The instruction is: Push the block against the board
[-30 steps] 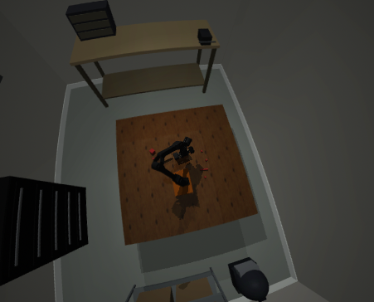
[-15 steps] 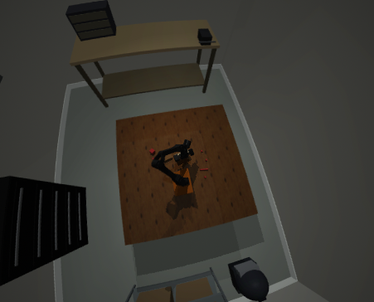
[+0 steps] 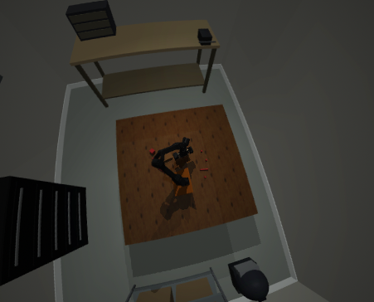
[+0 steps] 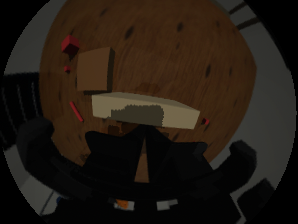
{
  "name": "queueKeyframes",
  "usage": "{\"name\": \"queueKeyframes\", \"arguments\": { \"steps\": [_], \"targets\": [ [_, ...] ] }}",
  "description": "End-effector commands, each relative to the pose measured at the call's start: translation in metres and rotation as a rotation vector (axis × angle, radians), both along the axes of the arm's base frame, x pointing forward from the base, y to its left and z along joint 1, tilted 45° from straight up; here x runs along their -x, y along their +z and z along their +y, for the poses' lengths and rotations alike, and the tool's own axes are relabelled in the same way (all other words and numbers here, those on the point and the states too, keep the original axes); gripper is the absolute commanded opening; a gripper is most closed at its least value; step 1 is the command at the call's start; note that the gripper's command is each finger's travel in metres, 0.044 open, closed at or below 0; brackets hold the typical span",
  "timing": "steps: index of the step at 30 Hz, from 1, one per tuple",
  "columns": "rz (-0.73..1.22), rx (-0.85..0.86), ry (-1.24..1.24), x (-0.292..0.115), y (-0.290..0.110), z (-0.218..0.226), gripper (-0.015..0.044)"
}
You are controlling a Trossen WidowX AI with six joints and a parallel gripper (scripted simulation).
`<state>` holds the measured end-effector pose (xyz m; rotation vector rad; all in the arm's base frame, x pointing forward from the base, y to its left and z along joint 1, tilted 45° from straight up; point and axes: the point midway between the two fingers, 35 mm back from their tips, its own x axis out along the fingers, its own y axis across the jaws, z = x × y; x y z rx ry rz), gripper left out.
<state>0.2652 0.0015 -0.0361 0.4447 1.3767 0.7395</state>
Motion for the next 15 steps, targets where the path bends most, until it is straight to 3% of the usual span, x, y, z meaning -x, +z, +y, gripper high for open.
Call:
{"name": "queueKeyframes", "arguments": {
  "steps": [1,15],
  "targets": [
    [0.002,-0.006,-0.002,-0.007,0.001,0.001,0.0],
    [0.001,-0.006,-0.002,-0.029,0.005,0.005,0.0]
  ]
}}
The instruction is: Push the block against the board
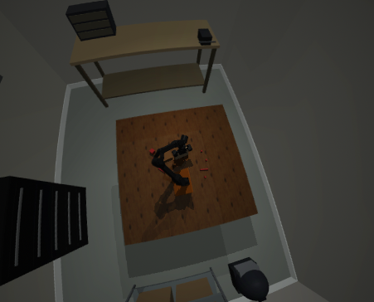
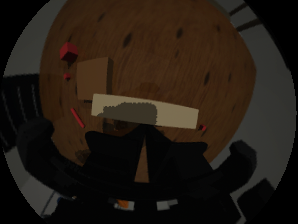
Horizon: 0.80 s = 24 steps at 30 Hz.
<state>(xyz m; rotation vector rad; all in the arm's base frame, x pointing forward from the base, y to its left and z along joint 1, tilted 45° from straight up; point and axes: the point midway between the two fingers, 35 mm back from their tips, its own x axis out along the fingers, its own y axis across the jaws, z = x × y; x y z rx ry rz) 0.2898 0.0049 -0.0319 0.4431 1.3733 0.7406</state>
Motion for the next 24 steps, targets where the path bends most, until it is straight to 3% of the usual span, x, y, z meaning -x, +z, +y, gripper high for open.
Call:
{"name": "queueKeyframes", "arguments": {
  "steps": [1,9,24],
  "targets": [
    [0.005,-0.006,-0.003,-0.006,0.001,0.002,0.0],
    [0.004,-0.007,-0.003,-0.015,0.003,0.004,0.0],
    [0.005,-0.006,-0.003,0.007,-0.002,0.0,0.0]
  ]
}}
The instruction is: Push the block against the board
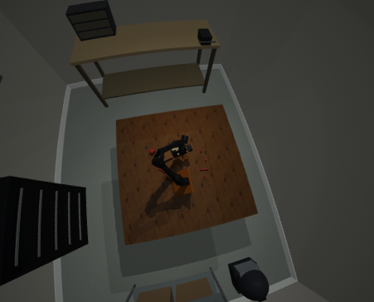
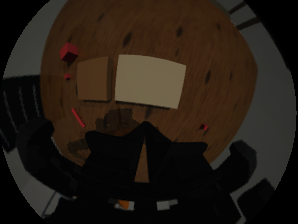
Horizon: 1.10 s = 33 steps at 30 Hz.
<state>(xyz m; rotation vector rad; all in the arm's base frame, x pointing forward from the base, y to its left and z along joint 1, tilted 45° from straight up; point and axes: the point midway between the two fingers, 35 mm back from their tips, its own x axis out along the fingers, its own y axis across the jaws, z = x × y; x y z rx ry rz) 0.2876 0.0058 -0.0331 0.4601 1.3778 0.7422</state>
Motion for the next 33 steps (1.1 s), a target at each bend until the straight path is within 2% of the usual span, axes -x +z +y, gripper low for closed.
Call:
{"name": "queueKeyframes", "arguments": {
  "steps": [1,16,22,33],
  "targets": [
    [-0.005,0.005,0.003,0.006,-0.001,-0.001,0.0],
    [-0.004,0.005,0.003,0.03,-0.005,-0.004,0.0],
    [-0.003,0.007,0.003,0.027,0.031,-0.039,0.0],
    [-0.003,0.007,0.003,0.027,0.031,-0.039,0.0]
  ]
}}
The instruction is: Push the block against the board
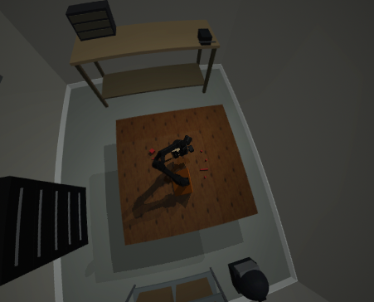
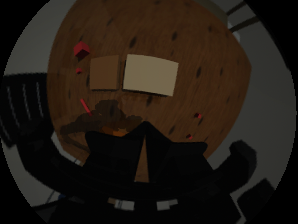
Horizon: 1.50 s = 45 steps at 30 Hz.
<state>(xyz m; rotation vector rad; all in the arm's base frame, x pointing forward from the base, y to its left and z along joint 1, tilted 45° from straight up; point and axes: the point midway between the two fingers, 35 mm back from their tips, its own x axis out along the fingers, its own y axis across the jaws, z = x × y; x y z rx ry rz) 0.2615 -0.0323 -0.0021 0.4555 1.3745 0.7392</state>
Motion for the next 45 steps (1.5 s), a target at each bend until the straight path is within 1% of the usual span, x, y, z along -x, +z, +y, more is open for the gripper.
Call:
{"name": "queueKeyframes", "arguments": {
  "steps": [1,26,35,45],
  "targets": [
    [0.001,0.003,0.004,0.001,0.0,-0.001,0.0],
    [-0.015,0.005,0.018,-0.002,0.001,0.002,0.0],
    [-0.185,0.051,0.211,-0.025,0.015,0.027,0.0],
    [-0.397,0.087,0.444,-0.049,0.036,0.064,0.0]
  ]
}}
